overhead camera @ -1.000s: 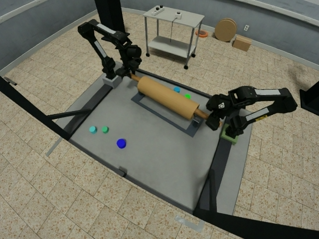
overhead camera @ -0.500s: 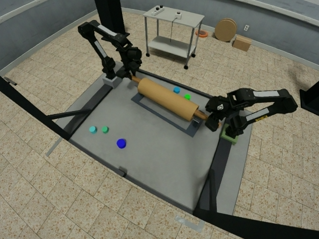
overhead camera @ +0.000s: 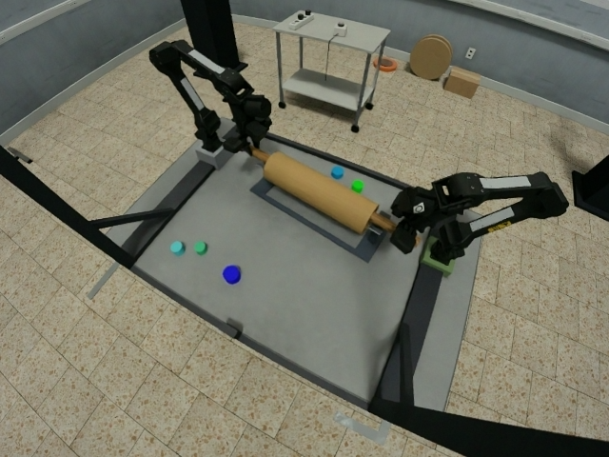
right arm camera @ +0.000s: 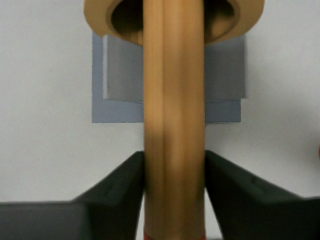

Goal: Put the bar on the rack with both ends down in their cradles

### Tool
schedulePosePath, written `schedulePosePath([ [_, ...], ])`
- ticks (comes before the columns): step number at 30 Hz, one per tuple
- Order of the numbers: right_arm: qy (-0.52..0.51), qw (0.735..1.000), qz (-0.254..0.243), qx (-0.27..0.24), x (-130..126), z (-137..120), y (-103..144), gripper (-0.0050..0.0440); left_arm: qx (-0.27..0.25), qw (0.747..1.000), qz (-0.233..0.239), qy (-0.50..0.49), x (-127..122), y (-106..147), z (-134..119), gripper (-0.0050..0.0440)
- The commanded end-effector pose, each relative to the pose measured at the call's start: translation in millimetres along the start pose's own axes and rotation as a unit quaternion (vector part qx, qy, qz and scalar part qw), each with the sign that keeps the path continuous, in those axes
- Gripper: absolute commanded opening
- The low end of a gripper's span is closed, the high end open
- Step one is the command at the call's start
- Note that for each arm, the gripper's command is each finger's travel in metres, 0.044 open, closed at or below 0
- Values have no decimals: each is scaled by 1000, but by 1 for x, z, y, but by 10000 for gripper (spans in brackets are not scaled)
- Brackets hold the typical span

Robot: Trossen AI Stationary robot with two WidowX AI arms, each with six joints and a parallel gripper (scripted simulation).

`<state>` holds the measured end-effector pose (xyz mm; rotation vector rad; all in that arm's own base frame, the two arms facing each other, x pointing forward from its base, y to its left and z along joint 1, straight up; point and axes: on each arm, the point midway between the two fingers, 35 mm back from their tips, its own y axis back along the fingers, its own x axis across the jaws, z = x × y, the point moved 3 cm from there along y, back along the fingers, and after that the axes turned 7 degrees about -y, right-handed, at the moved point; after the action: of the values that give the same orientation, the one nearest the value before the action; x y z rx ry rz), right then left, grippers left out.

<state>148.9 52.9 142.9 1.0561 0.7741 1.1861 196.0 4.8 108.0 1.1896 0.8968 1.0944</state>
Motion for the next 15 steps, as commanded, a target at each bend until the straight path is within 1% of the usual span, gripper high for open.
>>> schedulePosePath([
  [1, 1, 1000, 13, -9, 1, 1, 1, 50, 0, 1000, 3, 0, 2, -3, -1, 50],
  [4, 2, 1000, 13, -9, 1, 0, -3, 50, -7, 1000, 6, 0, 2, -4, -2, 50],
  [8, 2, 1000, 13, -9, 0, -2, -8, 50, 0, 1000, 4, 1, 2, -12, -3, 50],
  [11, 3, 1000, 14, -9, 0, -3, -9, 50, -6, 1000, 6, 1, 2, -12, -2, 50],
  [12, 3, 1000, 17, -12, 2, -1, -5, 50, -12, 1000, 8, 0, 3, -7, 1, 50],
  [14, 3, 1000, 17, -12, 2, -1, -5, 50, -12, 1000, 8, 0, 3, -7, 1, 50],
  [15, 3, 1000, 12, -8, -1, -4, -12, 50, 2, 1000, 3, 1, 2, -16, -4, 50],
])
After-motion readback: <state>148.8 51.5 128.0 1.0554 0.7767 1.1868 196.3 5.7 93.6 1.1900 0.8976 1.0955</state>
